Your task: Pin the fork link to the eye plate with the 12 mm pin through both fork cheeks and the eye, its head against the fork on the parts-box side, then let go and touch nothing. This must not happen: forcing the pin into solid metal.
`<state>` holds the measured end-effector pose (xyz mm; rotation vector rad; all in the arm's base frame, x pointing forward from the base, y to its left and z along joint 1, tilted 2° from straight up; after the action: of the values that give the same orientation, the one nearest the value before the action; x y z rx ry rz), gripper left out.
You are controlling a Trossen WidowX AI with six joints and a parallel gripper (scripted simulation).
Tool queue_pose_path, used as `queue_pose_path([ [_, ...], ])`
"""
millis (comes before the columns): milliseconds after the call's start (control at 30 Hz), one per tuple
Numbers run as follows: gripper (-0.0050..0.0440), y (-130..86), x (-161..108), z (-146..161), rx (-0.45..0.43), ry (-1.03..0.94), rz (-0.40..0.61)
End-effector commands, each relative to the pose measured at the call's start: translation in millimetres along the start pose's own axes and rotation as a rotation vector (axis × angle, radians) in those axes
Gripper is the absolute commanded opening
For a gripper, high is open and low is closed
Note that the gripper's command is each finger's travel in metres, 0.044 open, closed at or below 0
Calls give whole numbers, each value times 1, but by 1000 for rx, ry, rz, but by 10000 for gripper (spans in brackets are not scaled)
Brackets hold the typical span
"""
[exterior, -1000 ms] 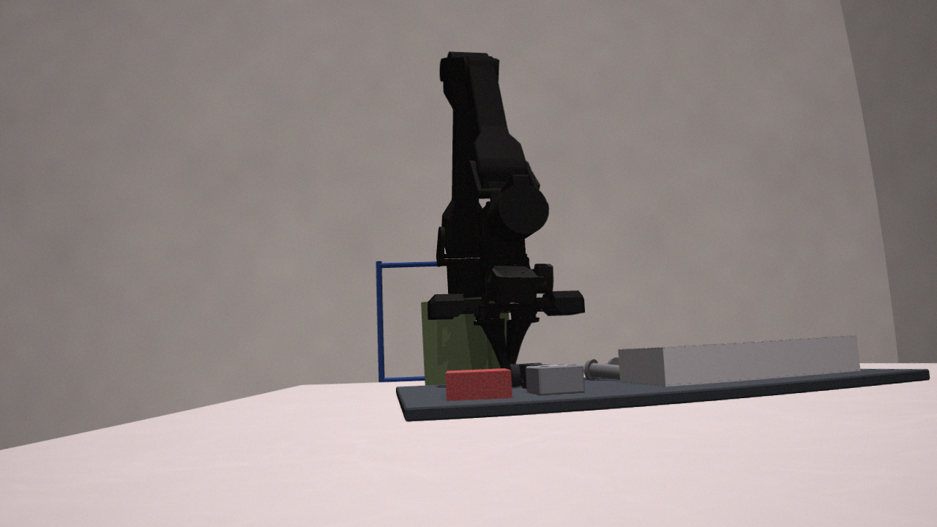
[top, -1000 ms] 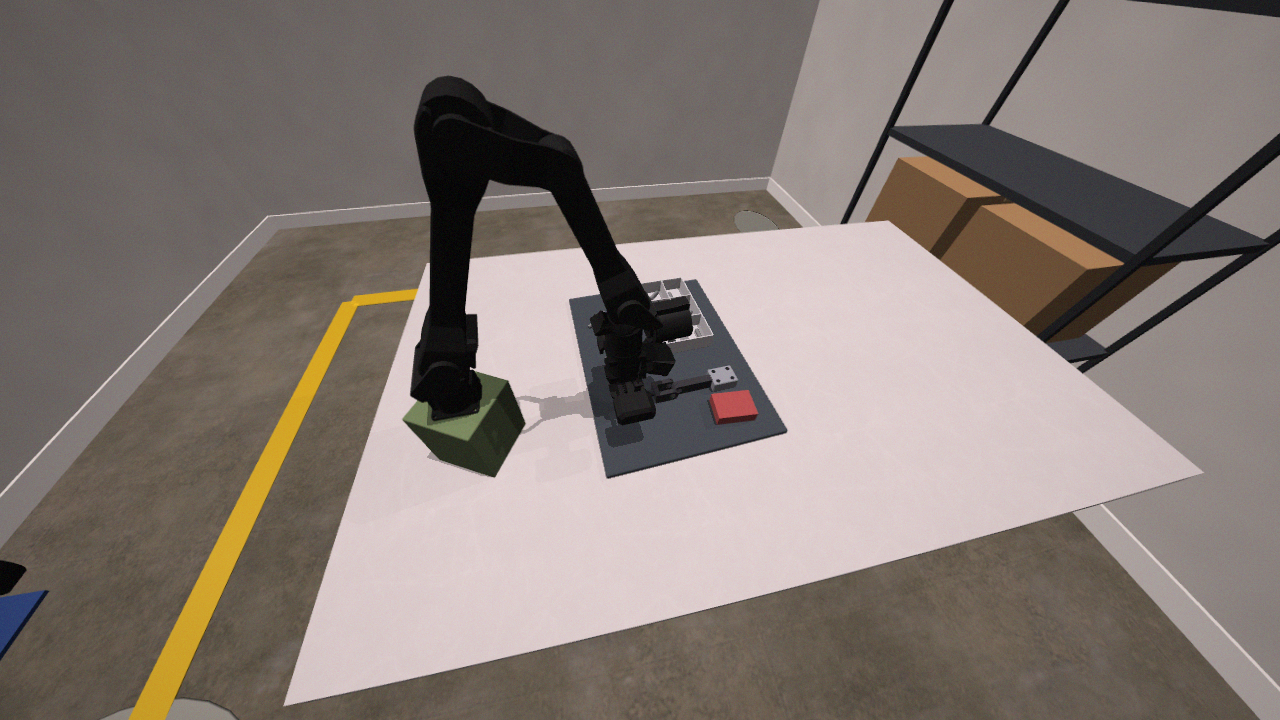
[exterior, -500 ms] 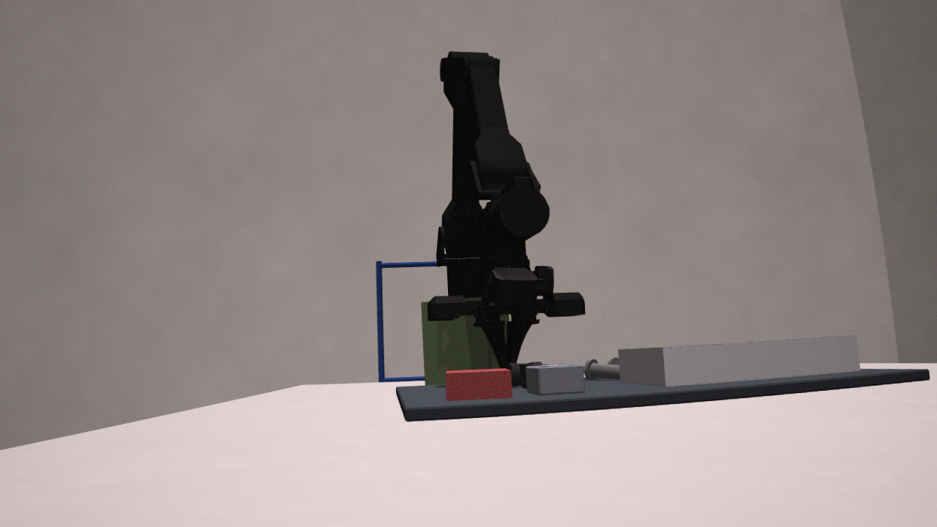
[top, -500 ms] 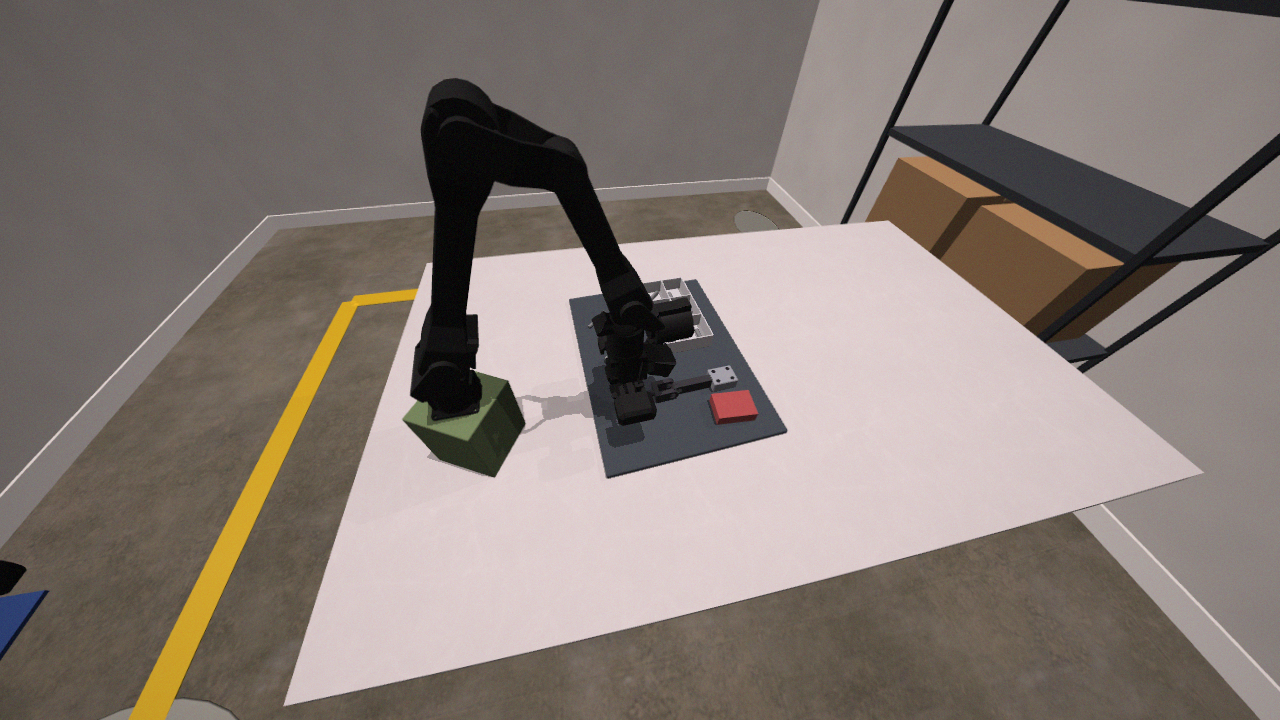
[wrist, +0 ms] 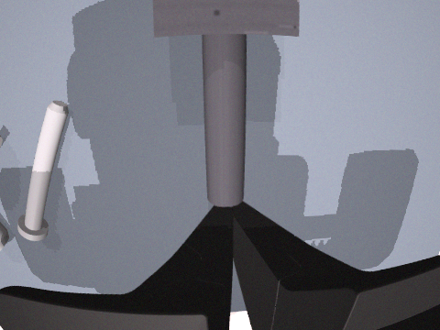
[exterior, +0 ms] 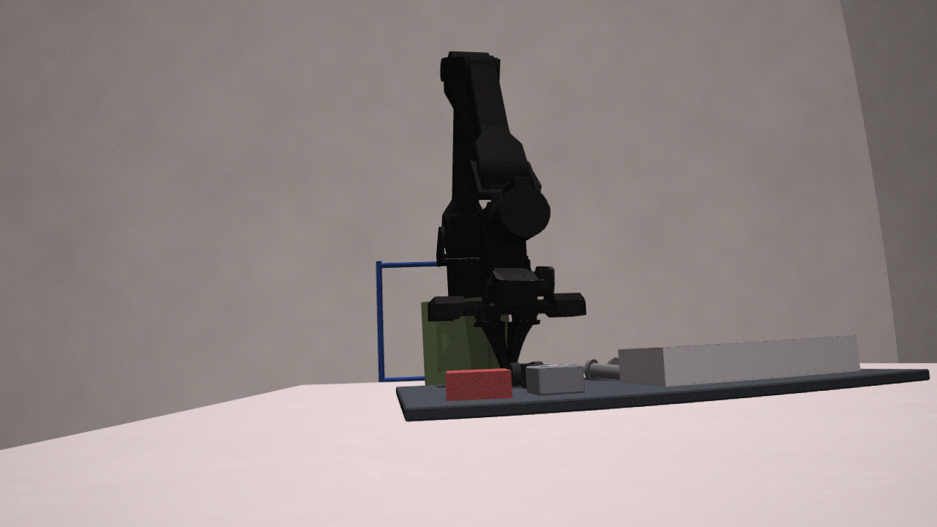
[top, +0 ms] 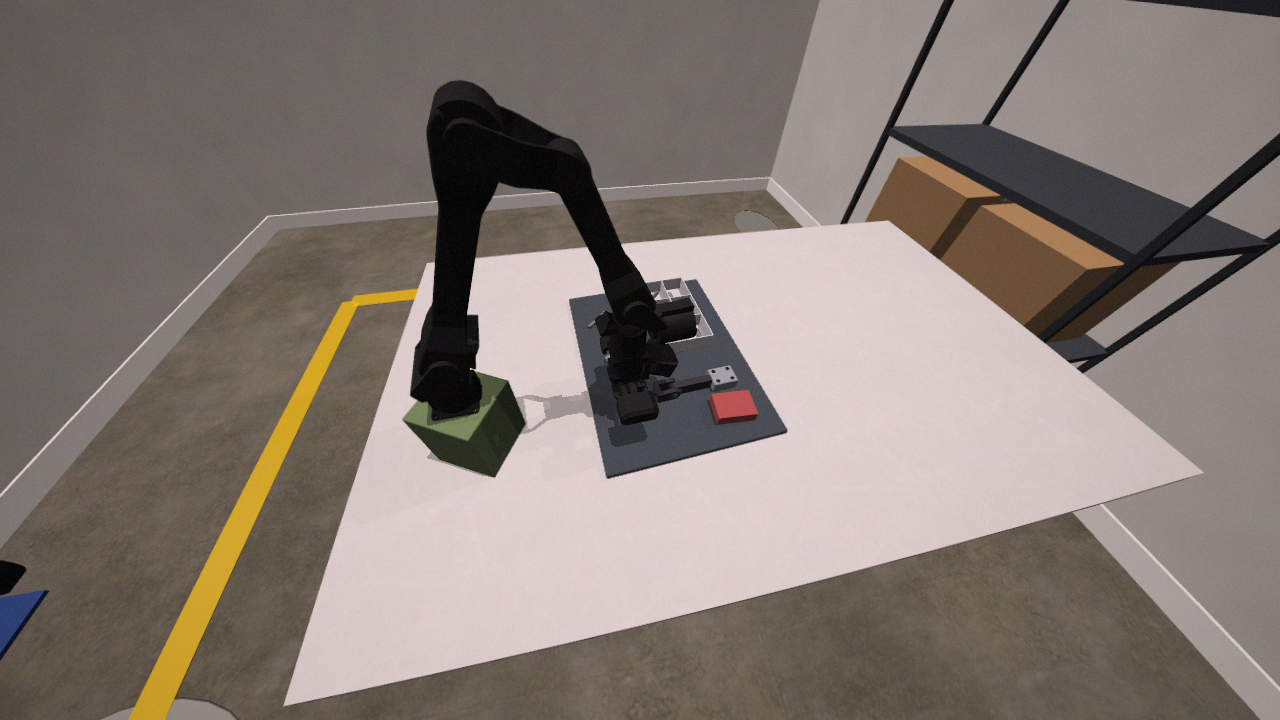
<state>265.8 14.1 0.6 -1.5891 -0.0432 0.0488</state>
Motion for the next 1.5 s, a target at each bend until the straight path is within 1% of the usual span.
queue_pose_path([
  [0, 0, -2, 11, 0, 1, -1, -30],
  [600, 0, -2, 16, -1, 1, -1, -30],
  [1467, 0, -2, 16, -1, 1, -1, -30],
])
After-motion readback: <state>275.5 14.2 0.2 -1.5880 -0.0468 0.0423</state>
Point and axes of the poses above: the point midway between the two fingers, 35 mm back from their tips, its own y axis out along the fingers, its own z axis across the jaws, x = y × z, the point moved 8 cm from there along -y, back along the fingers, and after that the axes turned 3 degrees about -y, right-handed, at the moved point
